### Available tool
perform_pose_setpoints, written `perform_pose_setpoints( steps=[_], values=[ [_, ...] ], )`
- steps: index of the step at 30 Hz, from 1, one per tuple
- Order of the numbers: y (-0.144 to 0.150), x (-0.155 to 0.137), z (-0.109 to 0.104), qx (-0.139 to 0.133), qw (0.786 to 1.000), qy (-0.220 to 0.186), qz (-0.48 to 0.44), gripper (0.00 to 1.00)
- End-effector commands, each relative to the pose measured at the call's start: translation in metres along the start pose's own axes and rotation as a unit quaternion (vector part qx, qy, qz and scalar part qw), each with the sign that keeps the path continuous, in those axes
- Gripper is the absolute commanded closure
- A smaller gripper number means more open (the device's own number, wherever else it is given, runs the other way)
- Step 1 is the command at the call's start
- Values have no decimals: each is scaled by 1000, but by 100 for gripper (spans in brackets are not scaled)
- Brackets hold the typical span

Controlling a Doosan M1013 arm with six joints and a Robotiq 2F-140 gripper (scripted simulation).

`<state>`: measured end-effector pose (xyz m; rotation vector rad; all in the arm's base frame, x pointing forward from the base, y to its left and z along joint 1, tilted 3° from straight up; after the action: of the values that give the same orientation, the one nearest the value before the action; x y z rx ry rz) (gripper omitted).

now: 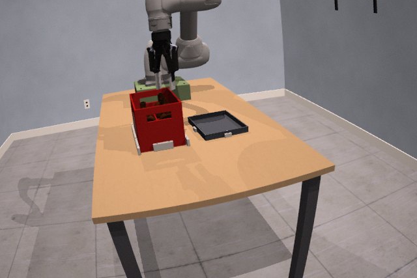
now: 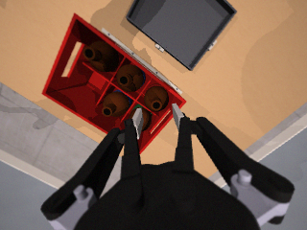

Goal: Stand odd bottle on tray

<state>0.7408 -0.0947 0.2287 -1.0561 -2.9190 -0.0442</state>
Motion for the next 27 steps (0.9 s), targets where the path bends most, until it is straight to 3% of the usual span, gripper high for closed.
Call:
perform_pose_setpoints(
  steps=[1, 2, 3, 27],
  values=[
    [0, 0, -4, -1, 1000, 0, 3, 62],
    [0, 0, -4, -1, 1000, 0, 3, 62],
    [0, 0, -4, -1, 1000, 0, 3, 100],
    [0, 0, -4, -1, 1000, 0, 3, 100]
  ],
)
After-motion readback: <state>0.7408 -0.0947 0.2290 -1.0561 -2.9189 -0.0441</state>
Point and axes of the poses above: the point where the finger pads meet when closed, its own z axis out along the fingers, its own y axis across the jaws, x = y × z, the point moved 9 cm from there along -z, back along the fingers, and after that the axes turned 6 degrees about -z, right-handed, at the moved point
